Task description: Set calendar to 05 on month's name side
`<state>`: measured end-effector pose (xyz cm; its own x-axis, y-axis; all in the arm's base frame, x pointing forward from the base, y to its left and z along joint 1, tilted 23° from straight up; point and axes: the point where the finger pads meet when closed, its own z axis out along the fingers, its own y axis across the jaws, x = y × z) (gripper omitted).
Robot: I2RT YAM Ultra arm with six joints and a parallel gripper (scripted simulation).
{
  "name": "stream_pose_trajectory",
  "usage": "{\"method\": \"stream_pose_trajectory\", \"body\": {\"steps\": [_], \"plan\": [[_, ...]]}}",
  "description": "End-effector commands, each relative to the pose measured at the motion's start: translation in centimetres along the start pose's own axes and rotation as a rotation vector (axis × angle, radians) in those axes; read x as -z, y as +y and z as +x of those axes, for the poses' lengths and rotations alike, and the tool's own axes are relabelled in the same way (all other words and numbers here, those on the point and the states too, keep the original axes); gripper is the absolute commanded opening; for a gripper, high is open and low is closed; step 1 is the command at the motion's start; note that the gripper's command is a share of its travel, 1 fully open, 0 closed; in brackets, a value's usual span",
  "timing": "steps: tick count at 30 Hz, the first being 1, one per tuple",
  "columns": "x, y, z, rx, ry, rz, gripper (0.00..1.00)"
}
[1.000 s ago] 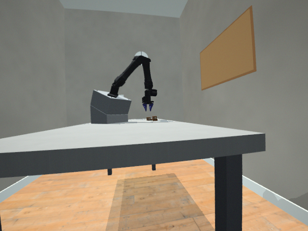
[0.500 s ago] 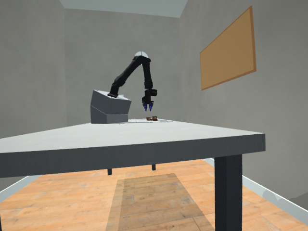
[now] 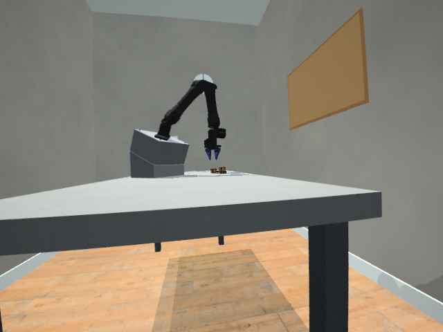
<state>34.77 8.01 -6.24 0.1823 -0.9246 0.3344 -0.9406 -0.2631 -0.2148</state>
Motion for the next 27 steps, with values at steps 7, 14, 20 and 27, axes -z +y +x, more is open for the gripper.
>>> {"method": "stream_pose_trajectory", "body": {"steps": [7, 14, 20, 27], "plan": [[0.3, -0.3, -0.3, 0.006, -0.004, 0.011, 0.47], [-0.1, -0.3, -0.3, 0.006, -0.004, 0.011, 0.47], [-0.7, -0.3, -0.3, 0.006, -0.004, 0.011, 0.47], [-1.4, -0.3, -0.3, 0.006, -0.004, 0.011, 0.47]]}}
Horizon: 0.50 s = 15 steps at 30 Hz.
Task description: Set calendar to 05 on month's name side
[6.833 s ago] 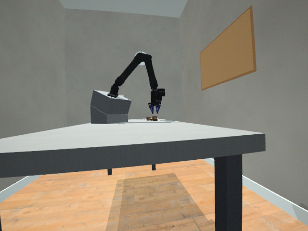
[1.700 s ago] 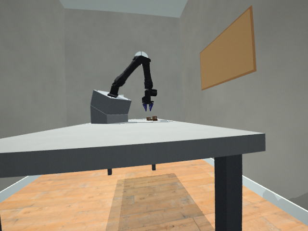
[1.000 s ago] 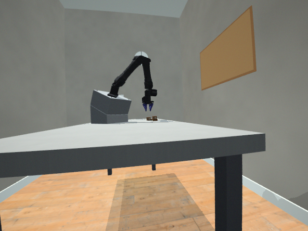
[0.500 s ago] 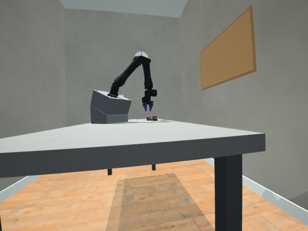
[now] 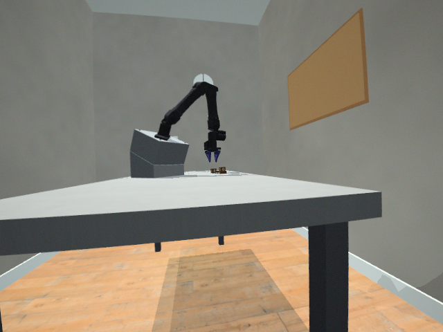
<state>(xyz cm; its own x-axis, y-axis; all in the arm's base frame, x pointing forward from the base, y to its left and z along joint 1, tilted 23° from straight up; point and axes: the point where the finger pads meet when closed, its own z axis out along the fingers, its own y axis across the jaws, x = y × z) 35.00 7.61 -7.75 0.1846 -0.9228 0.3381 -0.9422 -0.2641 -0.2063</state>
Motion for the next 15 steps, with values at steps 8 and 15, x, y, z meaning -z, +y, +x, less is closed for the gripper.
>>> {"method": "stream_pose_trajectory", "body": {"steps": [8, 15], "plan": [[-1.1, -0.6, -0.2, 0.003, -0.007, 0.019, 0.47], [-1.9, -0.6, -0.2, 0.003, -0.007, 0.019, 0.47]]}}
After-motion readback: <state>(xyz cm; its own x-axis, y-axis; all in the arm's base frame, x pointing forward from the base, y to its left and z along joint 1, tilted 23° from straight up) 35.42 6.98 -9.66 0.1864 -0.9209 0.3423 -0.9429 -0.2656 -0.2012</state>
